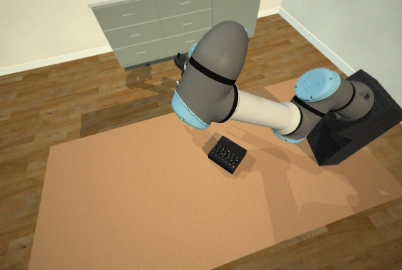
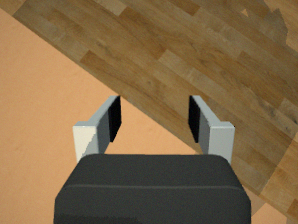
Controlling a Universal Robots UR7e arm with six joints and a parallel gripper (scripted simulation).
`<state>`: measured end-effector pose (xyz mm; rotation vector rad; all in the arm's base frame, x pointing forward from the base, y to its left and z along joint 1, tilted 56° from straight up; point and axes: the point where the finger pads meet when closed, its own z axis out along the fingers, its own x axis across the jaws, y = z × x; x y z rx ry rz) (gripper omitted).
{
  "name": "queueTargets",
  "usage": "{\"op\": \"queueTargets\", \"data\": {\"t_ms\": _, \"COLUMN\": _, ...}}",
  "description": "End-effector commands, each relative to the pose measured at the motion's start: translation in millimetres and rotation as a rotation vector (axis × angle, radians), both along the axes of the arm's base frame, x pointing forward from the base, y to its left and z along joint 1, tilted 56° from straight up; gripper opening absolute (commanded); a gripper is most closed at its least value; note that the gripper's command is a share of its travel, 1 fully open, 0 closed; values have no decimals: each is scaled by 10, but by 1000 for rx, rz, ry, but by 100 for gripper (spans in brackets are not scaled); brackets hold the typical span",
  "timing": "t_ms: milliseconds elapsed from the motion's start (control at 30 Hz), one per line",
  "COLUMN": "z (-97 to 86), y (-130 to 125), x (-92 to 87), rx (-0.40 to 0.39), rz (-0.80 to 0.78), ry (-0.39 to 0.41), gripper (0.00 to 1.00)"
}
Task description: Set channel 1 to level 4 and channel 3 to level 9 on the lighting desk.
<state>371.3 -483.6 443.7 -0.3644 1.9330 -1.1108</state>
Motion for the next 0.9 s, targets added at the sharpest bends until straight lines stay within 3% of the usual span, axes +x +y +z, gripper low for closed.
{"op": "queueTargets", "data": {"t_ms": 0, "z": 5, "y": 0, "x": -2, "rx": -1, "rz": 0, "ry": 0, "gripper": 100}}
{"op": "queueTargets", "data": {"t_ms": 633, "z": -4, "y": 16, "x": 7, "rx": 3, "rz": 0, "ry": -1, "gripper": 100}}
{"op": "queueTargets", "data": {"t_ms": 767, "z": -93, "y": 172, "x": 91, "rx": 44, "rz": 5, "ry": -12, "gripper": 100}}
{"op": "queueTargets", "data": {"t_ms": 867, "z": -246, "y": 437, "x": 217, "rx": 111, "rz": 13, "ry": -27, "gripper": 100}}
